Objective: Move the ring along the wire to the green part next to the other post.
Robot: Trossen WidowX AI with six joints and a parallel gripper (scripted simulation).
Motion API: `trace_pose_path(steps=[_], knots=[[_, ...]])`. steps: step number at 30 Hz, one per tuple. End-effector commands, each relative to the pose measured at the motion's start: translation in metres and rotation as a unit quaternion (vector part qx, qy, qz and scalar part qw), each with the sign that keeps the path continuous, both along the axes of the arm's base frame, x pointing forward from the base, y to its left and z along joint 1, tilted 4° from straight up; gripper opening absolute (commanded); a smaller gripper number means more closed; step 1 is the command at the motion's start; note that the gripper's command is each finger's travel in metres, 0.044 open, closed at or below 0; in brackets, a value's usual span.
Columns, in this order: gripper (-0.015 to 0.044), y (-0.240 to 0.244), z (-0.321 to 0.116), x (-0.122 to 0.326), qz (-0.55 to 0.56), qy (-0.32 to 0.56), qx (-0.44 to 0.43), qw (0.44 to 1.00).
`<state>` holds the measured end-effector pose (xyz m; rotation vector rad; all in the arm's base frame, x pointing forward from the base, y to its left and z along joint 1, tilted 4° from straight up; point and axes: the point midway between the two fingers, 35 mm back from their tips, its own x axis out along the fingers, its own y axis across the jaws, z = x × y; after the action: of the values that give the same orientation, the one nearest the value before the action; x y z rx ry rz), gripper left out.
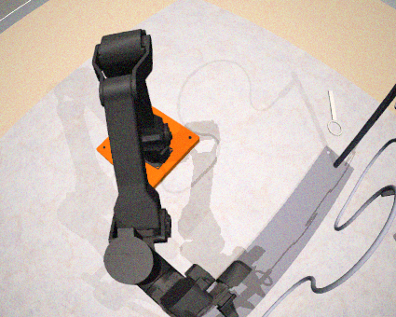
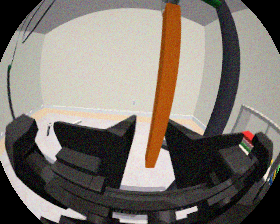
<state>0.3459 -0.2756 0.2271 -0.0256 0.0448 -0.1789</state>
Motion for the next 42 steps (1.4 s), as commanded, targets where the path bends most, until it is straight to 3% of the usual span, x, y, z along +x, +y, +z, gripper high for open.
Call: trace_pose_path(steps=[1, 19, 31, 42], knots=[[0.016, -0.001, -0.001, 0.0, -0.002, 0.0, 0.003, 1.0], [0.016, -0.001, -0.001, 0.0, -0.002, 0.0, 0.003, 1.0], [-0.015, 0.0, -0.001, 0.0, 0.0, 0.001, 0.001, 1.0], [-0.015, 0.001, 0.012, 0.001, -0.001, 0.0, 0.003, 1.0]])
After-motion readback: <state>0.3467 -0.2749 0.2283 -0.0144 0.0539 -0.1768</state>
